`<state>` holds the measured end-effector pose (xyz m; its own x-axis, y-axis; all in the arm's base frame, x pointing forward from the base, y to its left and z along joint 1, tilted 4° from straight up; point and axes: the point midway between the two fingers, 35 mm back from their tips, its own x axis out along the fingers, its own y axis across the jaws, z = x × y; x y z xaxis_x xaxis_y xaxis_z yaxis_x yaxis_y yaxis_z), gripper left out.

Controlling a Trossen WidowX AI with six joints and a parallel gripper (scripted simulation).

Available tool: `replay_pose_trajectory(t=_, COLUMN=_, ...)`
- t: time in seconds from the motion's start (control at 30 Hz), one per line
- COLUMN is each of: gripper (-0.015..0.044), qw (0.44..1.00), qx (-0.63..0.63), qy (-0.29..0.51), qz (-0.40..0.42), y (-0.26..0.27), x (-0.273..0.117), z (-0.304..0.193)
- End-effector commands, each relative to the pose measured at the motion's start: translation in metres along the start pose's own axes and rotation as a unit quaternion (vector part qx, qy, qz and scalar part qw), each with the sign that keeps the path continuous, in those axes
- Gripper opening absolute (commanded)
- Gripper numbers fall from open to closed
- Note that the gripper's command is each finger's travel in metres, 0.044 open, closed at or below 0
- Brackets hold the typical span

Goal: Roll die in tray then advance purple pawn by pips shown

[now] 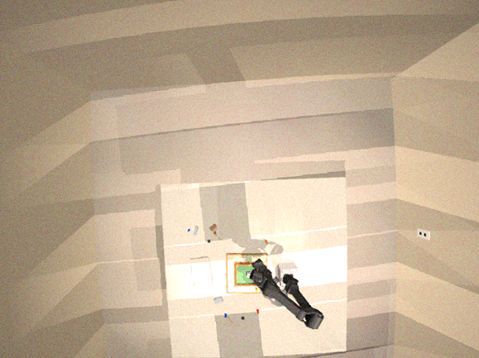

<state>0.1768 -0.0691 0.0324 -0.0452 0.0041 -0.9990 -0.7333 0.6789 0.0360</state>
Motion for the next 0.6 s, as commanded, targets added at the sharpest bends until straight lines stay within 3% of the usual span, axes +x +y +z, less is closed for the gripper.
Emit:
replay_pose_trajectory(t=0.0, gripper=0.0, qw=1.0, qx=0.0, qy=0.004, qz=0.002, y=-0.006, x=0.023, z=-0.01)
replay_pose_trajectory(t=0.57, gripper=0.0, qw=1.0, qx=0.0, qy=0.005, qz=0.002, y=-0.009, x=0.069, z=-0.016)
